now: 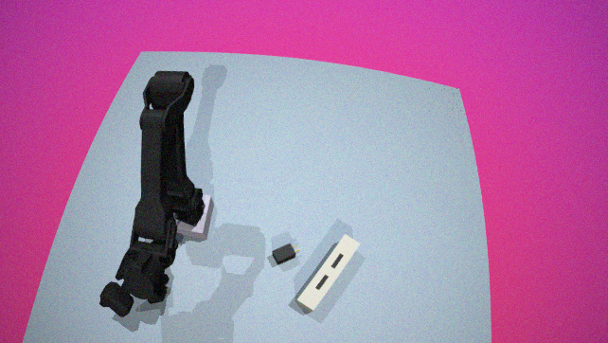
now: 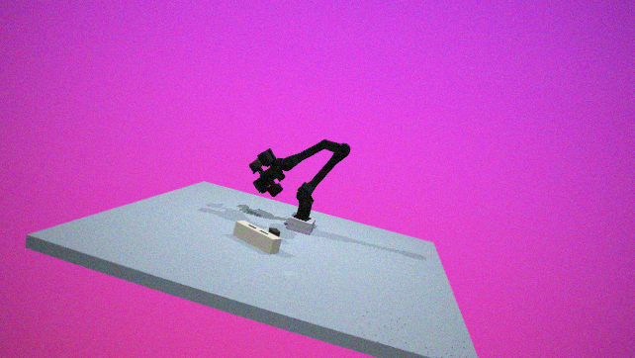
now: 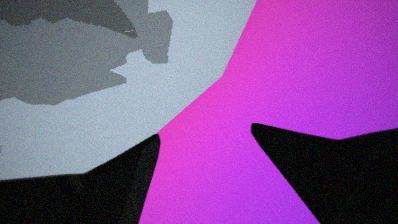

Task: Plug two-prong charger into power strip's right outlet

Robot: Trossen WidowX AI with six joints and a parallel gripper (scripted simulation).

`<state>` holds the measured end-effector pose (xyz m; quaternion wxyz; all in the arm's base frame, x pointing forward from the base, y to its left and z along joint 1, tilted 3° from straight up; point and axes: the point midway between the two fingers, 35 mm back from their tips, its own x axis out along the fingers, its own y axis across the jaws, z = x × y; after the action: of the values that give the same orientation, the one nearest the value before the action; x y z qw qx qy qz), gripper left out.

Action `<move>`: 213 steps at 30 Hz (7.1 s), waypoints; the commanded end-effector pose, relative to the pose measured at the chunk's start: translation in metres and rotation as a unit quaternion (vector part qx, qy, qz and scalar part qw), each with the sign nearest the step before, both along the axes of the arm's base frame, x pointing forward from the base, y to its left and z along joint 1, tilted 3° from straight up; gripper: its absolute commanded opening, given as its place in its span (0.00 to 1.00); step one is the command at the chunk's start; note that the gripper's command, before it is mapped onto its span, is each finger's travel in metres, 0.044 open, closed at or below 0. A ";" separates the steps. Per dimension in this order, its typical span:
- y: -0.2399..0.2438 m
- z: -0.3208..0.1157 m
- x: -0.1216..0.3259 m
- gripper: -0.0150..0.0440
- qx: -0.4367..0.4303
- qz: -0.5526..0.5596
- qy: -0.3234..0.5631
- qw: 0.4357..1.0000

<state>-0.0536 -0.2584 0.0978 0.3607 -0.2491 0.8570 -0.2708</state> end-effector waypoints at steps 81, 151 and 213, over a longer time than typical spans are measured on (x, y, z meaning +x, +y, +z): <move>0.156 -0.039 0.296 1.00 0.360 0.343 -0.210 0.842; 0.245 -0.098 0.313 1.00 0.465 0.341 -0.185 0.796; 0.238 -0.057 0.309 0.25 0.431 0.179 -0.272 0.841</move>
<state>0.2568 -0.0207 0.0447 0.6903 -0.1559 0.6896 0.1535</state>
